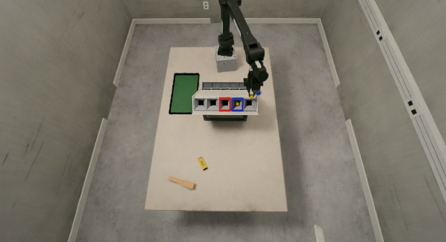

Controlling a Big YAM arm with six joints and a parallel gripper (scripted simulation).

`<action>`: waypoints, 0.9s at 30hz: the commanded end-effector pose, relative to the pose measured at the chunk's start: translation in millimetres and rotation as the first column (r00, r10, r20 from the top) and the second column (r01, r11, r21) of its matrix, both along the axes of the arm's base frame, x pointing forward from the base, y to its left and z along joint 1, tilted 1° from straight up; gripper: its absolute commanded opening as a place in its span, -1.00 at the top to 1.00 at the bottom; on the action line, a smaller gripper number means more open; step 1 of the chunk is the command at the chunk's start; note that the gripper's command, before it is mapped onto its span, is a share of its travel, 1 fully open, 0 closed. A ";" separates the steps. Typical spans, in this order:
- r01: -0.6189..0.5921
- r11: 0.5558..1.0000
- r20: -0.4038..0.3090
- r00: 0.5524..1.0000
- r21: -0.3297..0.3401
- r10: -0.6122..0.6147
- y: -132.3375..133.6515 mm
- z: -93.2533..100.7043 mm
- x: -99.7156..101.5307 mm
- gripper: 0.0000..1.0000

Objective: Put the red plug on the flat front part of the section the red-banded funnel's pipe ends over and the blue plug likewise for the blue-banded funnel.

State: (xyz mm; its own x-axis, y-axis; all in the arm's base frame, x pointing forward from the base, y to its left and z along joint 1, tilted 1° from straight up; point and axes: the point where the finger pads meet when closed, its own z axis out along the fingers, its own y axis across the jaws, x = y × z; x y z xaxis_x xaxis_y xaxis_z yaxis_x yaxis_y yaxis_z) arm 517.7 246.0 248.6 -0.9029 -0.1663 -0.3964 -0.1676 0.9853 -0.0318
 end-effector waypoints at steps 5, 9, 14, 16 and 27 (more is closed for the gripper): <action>-0.001 1.000 0.047 0.999 0.022 0.000 4.7 16.2 17.8 1.00; -0.001 1.000 0.041 0.999 0.019 0.000 4.9 17.1 20.0 1.00; -0.001 1.000 0.031 1.000 0.014 0.000 5.3 18.6 23.6 1.00; -0.001 1.000 0.027 1.000 0.012 0.000 5.5 19.2 25.1 1.00; 0.000 1.000 0.016 1.000 0.007 0.000 5.9 21.2 29.9 1.00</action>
State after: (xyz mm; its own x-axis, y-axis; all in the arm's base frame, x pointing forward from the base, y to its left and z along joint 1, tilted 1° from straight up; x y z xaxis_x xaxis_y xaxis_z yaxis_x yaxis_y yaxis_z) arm 528.4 248.1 254.2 -0.9064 -0.1674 -0.3877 -0.1671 0.9853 -0.0347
